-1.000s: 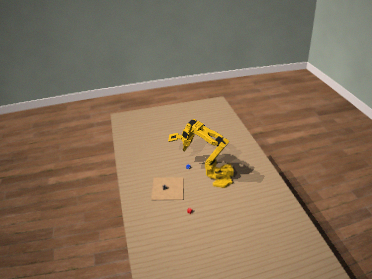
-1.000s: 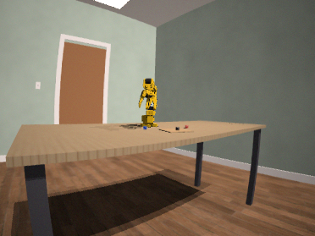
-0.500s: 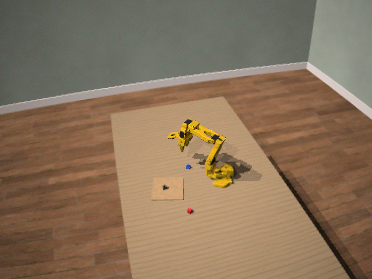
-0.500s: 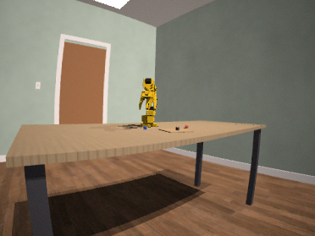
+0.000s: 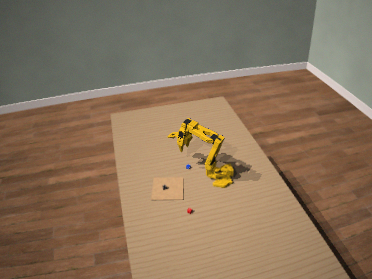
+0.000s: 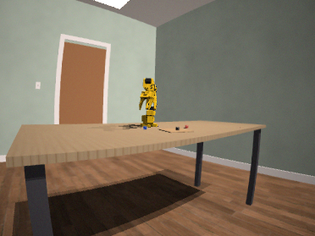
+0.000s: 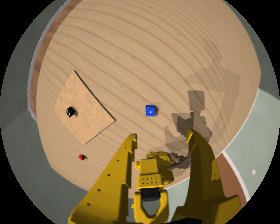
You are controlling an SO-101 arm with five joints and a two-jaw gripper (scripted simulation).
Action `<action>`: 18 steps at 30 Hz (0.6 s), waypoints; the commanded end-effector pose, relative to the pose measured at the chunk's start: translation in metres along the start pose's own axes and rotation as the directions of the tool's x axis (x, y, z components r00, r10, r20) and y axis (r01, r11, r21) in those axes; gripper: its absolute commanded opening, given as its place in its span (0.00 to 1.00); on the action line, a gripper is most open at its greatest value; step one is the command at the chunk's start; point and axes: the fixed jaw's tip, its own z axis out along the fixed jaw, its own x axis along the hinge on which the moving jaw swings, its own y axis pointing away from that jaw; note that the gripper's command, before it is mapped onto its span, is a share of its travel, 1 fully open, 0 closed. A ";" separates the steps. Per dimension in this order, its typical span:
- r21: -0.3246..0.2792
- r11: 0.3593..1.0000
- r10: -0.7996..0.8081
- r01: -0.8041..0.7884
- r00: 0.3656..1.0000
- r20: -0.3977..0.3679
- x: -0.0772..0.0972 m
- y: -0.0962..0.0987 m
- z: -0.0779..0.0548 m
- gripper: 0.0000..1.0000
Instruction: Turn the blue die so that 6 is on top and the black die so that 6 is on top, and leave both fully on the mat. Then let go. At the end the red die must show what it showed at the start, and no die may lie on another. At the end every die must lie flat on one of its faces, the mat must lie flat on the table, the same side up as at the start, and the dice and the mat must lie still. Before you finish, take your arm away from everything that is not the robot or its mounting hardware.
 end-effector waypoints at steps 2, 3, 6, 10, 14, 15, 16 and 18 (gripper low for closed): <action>-0.004 1.000 0.004 -0.004 0.999 0.036 -0.005 0.001 -0.006 0.25; -0.004 1.000 0.004 -0.004 0.999 0.036 -0.005 0.001 -0.006 0.25; -0.004 1.000 0.004 -0.004 0.999 0.032 -0.005 0.001 -0.006 0.25; -0.002 1.000 0.004 -0.004 1.000 -0.007 -0.003 0.001 0.000 0.25; 0.004 1.000 0.004 -0.004 0.996 -0.094 0.000 0.001 0.013 0.25; 0.006 1.000 0.004 -0.003 0.993 -0.122 0.002 0.001 0.017 0.25; 0.008 1.000 0.004 -0.003 0.989 -0.151 0.003 0.001 0.022 0.25; 0.012 1.000 0.005 -0.002 0.977 -0.212 0.007 0.001 0.030 0.25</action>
